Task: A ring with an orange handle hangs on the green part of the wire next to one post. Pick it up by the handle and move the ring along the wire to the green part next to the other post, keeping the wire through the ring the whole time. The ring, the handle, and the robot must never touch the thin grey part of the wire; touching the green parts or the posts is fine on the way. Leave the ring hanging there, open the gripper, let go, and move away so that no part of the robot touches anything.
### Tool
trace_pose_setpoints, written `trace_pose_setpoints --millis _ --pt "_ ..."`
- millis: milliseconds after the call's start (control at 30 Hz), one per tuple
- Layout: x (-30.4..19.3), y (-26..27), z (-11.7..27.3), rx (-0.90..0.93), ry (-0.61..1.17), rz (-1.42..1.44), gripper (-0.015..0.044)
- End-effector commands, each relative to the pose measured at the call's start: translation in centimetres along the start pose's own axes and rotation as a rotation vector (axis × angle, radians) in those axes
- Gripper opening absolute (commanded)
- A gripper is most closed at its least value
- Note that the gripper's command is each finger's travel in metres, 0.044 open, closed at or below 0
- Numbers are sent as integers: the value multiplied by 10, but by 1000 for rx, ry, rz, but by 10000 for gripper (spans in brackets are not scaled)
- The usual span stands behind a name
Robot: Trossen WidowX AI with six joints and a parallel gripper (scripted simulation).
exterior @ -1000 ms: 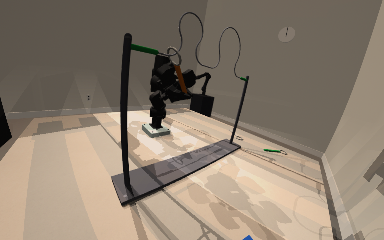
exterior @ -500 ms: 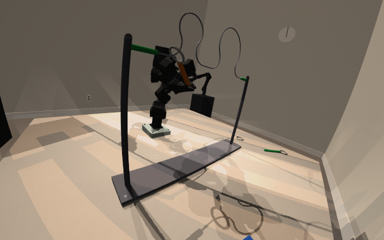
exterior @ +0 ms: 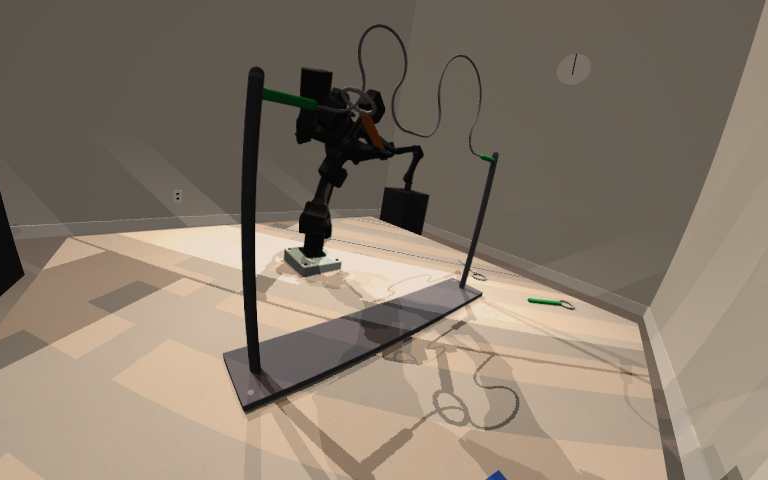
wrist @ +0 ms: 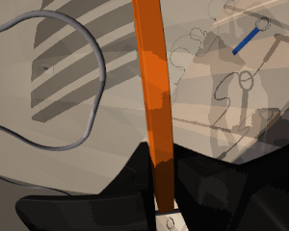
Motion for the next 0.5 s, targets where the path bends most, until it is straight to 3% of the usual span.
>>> trace_pose_setpoints --millis 0,467 --pt "5 11 6 44 41 -80 -150" --pt "13 39 7 151 19 -302 -150"
Point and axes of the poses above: the point midway between the two fingers, 35 mm back from their tips, its own z axis back along the fingers, its own y axis across the jaws, x = y × z, the point moved 6 cm from there along z, back along the fingers, and after that the axes turned 4 degrees about z, right-handed, at the moved point
